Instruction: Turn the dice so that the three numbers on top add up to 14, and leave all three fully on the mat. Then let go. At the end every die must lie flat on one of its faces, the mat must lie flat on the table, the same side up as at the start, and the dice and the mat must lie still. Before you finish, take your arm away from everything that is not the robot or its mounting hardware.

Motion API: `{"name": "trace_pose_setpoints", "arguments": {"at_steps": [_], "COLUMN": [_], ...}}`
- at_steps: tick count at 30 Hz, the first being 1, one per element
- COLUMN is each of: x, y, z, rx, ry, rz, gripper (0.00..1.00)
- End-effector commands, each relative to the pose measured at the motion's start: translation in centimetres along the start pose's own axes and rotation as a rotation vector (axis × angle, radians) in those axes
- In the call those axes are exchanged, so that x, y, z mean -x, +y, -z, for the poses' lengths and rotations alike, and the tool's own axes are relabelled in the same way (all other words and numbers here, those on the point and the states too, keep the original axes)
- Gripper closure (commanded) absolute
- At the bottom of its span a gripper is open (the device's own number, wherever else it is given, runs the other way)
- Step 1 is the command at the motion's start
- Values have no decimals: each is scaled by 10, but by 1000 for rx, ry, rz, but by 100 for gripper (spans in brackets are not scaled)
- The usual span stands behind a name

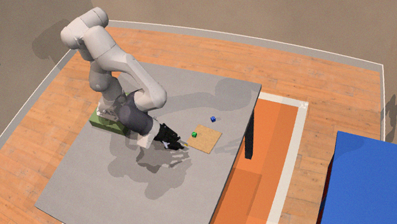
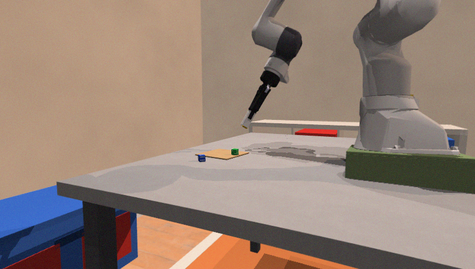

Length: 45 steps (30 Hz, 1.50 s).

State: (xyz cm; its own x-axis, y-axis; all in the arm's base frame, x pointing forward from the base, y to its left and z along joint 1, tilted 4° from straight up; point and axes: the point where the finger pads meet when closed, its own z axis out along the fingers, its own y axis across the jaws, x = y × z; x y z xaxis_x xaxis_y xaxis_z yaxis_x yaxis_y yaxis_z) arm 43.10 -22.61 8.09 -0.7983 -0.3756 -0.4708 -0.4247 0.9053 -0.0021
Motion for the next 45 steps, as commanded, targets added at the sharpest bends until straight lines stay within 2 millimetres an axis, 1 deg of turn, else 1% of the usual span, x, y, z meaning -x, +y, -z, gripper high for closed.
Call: {"name": "trace_pose_setpoints", "arguments": {"at_steps": [1, 17, 19, 21, 28, 33, 40, 45], "x": [1, -2, -2, -3, -5, -7, -8, -8], "y": [4, 3, 3, 3, 2, 1, 0, 0], "z": [-2, -1, -1, -1, 0, 0, 1, 0], "rx": [20, 30, 30, 34, 36, 44, 45, 45], "ry": [-87, -276, -276, -333, -406, -492, -556, -559], "rz": [144, 143, 143, 143, 143, 143, 141, 141], "gripper": [91, 91, 91, 91, 91, 91, 91, 91]}}
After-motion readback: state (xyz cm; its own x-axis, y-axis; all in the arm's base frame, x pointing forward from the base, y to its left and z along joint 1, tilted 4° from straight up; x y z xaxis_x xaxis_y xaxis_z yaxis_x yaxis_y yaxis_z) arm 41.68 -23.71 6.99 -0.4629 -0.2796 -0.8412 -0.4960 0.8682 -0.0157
